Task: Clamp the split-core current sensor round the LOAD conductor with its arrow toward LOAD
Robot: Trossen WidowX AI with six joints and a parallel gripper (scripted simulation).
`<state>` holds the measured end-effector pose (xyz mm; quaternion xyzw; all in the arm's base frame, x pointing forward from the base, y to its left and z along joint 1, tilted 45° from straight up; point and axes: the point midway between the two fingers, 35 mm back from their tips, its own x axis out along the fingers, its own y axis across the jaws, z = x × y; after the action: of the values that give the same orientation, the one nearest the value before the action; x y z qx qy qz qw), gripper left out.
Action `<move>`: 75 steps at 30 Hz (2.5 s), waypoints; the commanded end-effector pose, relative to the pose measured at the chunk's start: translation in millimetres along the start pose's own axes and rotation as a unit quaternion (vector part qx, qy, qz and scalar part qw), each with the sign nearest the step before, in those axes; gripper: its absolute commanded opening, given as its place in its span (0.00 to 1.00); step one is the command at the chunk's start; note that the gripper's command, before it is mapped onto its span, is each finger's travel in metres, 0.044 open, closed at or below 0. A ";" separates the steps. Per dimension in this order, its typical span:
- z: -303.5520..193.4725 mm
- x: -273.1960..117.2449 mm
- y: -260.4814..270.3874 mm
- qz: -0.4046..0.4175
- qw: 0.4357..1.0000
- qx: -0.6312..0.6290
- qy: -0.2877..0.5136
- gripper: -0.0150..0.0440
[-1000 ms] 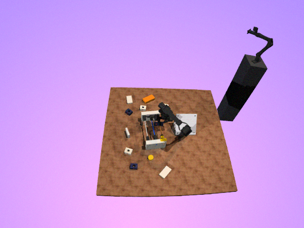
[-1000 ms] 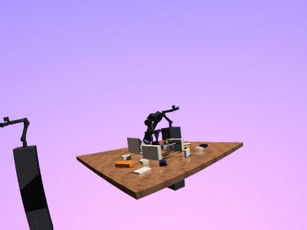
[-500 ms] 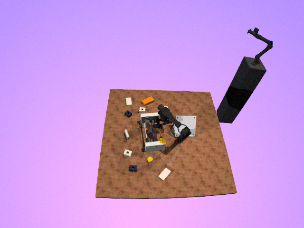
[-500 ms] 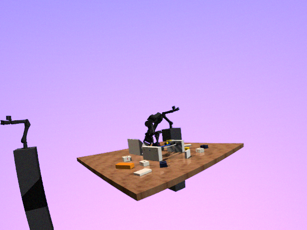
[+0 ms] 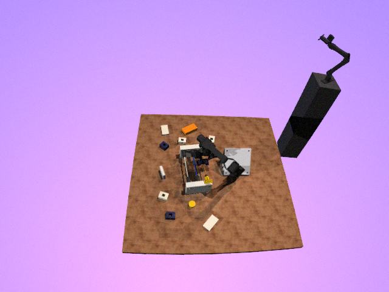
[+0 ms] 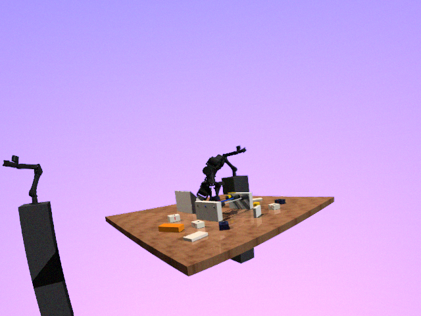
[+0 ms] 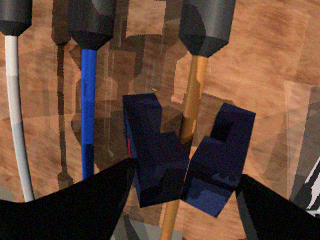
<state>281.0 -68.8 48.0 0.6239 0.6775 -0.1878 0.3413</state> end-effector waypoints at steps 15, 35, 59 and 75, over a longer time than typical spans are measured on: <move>-0.6 1.3 3.8 -0.025 1.000 -0.001 0.000 0.79; -2.3 46.9 1.9 -0.032 0.999 0.001 -0.001 1.00; -2.3 75.8 7.1 -0.016 1.000 0.000 0.000 1.00; -1.8 74.2 8.7 0.065 0.998 0.001 0.000 1.00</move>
<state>288.7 -24.6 5.4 0.6701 0.6300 -0.1784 0.3496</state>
